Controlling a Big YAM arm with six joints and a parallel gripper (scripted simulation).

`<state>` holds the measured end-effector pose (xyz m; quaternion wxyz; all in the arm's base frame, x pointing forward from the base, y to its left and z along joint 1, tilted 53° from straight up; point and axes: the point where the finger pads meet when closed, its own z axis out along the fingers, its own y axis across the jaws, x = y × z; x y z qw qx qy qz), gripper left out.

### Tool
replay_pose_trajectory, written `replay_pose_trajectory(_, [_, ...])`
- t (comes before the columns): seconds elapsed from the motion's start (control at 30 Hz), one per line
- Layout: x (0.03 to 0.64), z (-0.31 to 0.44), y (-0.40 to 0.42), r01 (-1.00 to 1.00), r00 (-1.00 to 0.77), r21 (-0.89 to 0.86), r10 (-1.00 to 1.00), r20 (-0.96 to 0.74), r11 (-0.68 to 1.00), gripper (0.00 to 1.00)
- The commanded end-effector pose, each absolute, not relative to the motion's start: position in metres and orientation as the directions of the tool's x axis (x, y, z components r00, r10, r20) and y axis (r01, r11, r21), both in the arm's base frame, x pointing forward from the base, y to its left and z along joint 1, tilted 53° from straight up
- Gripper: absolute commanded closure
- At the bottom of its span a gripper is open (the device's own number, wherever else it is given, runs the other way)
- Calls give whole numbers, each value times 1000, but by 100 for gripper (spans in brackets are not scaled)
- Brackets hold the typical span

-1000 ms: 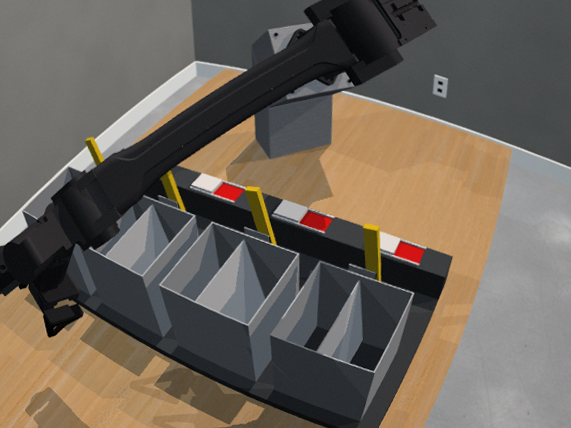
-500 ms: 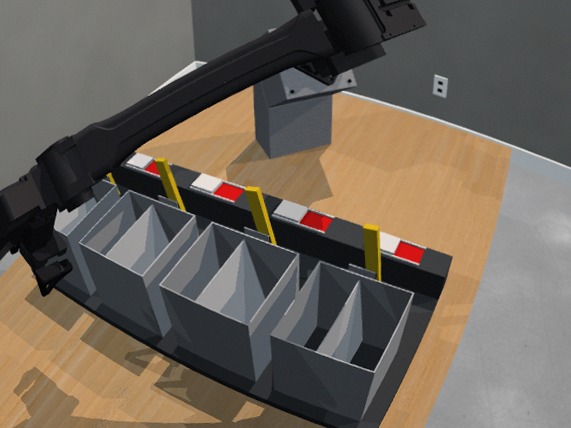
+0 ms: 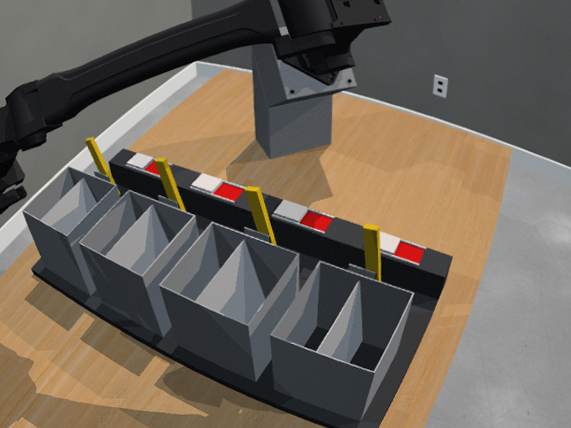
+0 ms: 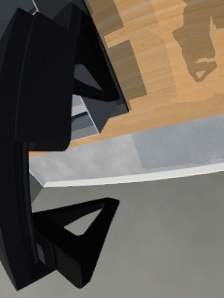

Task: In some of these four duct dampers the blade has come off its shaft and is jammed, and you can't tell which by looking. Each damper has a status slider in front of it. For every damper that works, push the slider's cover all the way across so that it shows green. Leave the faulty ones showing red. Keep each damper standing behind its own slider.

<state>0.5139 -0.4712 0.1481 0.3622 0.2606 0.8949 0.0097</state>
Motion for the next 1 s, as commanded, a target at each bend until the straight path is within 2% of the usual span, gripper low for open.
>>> replay_pose_trajectory(0.0, [521, 138, -474, 374, -670, 171, 394, -629, 911, 0])
replay_pose_trajectory(0.37, [440, 77, -430, 149, -801, 407, 351, -484, 901, 0])
replay_pose_trajectory(0.47, [438, 75, -423, 127, -807, 428, 344, -480, 895, 0])
replay_pose_trajectory(0.5, [457, 88, -416, 70, -810, 420, 297, -506, 905, 0])
replay_pose_trajectory(0.73, [410, 75, -410, 30, -803, 542, 343, -488, 840, 0])
replay_pose_trajectory(0.97, [414, 73, -379, -51, -809, 606, 323, -491, 794, 0])
